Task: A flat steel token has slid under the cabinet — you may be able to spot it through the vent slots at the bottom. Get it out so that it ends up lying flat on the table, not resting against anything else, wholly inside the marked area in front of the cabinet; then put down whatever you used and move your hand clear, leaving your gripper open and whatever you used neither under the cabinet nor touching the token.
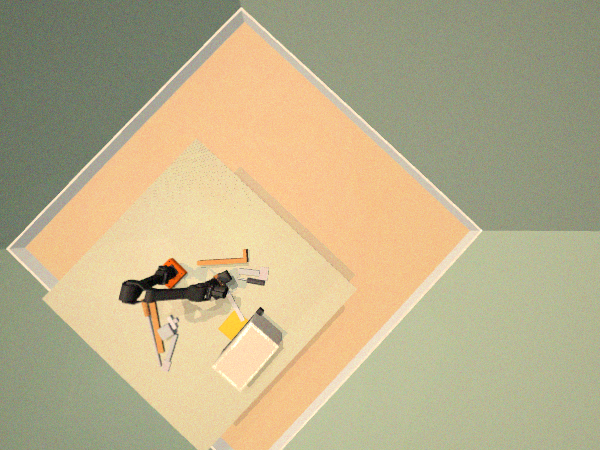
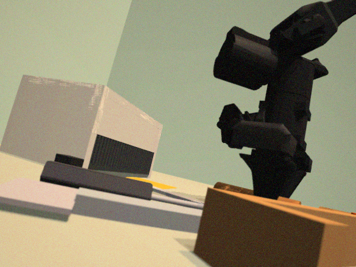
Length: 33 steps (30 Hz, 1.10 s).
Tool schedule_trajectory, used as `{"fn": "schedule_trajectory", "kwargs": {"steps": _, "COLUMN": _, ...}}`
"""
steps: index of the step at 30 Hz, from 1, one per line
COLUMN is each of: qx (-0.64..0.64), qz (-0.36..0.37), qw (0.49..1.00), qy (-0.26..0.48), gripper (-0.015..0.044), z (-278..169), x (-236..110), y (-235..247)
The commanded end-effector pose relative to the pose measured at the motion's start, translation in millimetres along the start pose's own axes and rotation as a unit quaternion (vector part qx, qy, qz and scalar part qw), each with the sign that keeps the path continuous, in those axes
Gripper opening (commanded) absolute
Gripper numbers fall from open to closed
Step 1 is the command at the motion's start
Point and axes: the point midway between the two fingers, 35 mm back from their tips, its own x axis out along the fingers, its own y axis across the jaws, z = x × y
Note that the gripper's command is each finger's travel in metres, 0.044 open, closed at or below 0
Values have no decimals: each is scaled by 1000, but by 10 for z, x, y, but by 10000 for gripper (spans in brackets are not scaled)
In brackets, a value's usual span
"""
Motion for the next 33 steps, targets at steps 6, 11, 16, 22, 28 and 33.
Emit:
{"fn": "schedule_trajectory", "kwargs": {"steps": 6, "qx": 1, "qz": 1, "qw": 1000, "qy": 1, "gripper": 270, "z": 4, "x": 1, "y": -3}}
{"fn": "schedule_trajectory", "kwargs": {"steps": 11, "qx": 1, "qz": 1, "qw": 1000, "qy": 1, "gripper": 270, "z": -4, "x": 10, "y": -4}}
{"fn": "schedule_trajectory", "kwargs": {"steps": 16, "qx": -1, "qz": 1, "qw": 1000, "qy": 1, "gripper": 270, "z": -38, "x": 40, "y": -6}}
{"fn": "schedule_trajectory", "kwargs": {"steps": 22, "qx": -2, "qz": 3, "qw": 1000, "qy": -2, "gripper": 152, "z": -4, "x": 12, "y": 8}}
{"fn": "schedule_trajectory", "kwargs": {"steps": 28, "qx": -2, "qz": 3, "qw": 1000, "qy": -2, "gripper": 112, "z": -4, "x": 12, "y": 8}}
{"fn": "schedule_trajectory", "kwargs": {"steps": 33, "qx": -2, "qz": 3, "qw": 1000, "qy": -2, "gripper": 0, "z": -4, "x": 12, "y": 8}}
